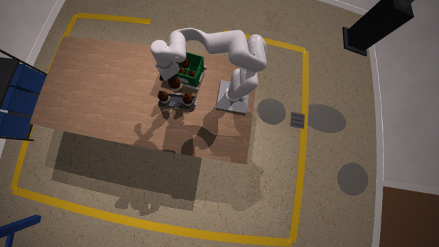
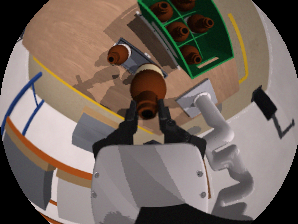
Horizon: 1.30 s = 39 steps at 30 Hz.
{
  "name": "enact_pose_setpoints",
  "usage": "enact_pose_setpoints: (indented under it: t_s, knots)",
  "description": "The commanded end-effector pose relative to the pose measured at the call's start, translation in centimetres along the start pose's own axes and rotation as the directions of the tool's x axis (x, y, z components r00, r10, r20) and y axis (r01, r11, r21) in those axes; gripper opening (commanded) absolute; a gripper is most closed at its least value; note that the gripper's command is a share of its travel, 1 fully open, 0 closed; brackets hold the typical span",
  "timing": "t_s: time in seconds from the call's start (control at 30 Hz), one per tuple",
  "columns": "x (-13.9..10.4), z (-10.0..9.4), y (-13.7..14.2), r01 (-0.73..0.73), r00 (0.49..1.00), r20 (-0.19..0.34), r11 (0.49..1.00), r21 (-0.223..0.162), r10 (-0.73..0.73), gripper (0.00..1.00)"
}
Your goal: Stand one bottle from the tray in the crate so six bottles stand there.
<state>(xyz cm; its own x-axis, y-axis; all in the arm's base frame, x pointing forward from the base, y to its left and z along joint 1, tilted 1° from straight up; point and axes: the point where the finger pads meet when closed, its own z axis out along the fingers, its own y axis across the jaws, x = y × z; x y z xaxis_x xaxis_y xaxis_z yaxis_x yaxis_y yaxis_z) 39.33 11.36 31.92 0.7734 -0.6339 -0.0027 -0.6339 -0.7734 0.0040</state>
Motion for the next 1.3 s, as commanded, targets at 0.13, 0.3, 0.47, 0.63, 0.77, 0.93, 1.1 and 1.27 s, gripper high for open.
enact_pose_setpoints:
  t_s: [0.13,0.3,0.47,0.63,0.77,0.93,1.1,1.27]
  knots:
    - [0.5,-0.2,1.1,0.0,1.0,-0.003,1.0,0.004,0.0,0.0]
    - [0.9,-0.2,2.1,0.0,1.0,-0.003,1.0,0.004,0.0,0.0]
    - [1.4,-0.2,3.1,0.0,1.0,-0.003,1.0,0.005,0.0,0.0]
    - [1.6,-0.2,3.7,0.0,1.0,-0.004,1.0,0.005,0.0,0.0]
    - [2.0,-0.2,4.6,0.0,1.0,-0.004,1.0,0.005,0.0,0.0]
    - [2.5,-0.3,5.7,0.0,1.0,-0.004,1.0,0.006,0.0,0.0]
    - [2.9,-0.3,6.8,0.0,1.0,-0.005,1.0,0.006,0.0,0.0]
    - [3.2,-0.3,7.5,0.0,1.0,-0.005,1.0,0.006,0.0,0.0]
